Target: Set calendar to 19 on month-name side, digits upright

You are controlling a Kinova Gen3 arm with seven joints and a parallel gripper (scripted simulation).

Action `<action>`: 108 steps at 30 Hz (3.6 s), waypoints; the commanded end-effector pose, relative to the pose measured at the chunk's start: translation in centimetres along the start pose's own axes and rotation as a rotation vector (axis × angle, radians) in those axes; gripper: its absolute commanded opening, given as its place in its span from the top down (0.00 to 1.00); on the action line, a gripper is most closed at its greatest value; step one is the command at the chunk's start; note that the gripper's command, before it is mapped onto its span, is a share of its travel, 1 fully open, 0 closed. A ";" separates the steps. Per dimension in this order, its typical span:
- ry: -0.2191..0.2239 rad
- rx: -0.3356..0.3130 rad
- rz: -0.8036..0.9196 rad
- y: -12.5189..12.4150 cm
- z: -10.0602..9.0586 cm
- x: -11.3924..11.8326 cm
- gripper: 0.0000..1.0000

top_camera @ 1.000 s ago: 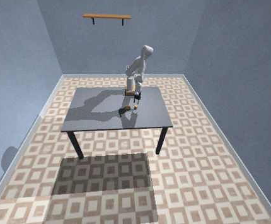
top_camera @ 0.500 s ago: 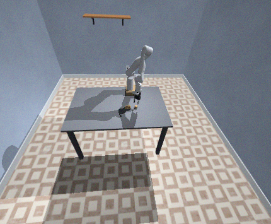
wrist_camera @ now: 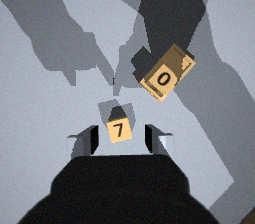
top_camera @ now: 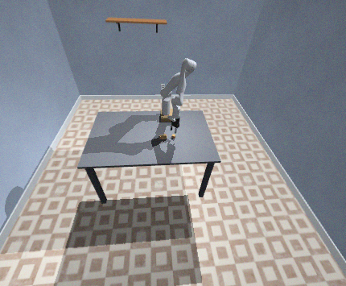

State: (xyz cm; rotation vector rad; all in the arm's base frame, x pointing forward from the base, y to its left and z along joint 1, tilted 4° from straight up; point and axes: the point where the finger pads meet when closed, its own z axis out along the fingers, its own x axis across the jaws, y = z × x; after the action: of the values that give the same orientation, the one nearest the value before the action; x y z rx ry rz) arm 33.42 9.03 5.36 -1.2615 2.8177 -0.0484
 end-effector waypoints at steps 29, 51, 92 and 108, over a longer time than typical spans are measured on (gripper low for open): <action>0.008 0.005 0.957 -0.1 -0.4 0.5 0.00; -0.008 0.006 1.330 0.3 -0.9 -0.2 0.00; -0.008 0.006 1.338 0.3 -0.9 -0.2 0.13; -0.007 0.006 1.341 0.3 -0.5 -0.3 0.13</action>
State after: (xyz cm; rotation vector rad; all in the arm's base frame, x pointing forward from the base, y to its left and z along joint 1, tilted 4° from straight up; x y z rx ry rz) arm 33.34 9.51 5.87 0.7557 2.9770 0.0130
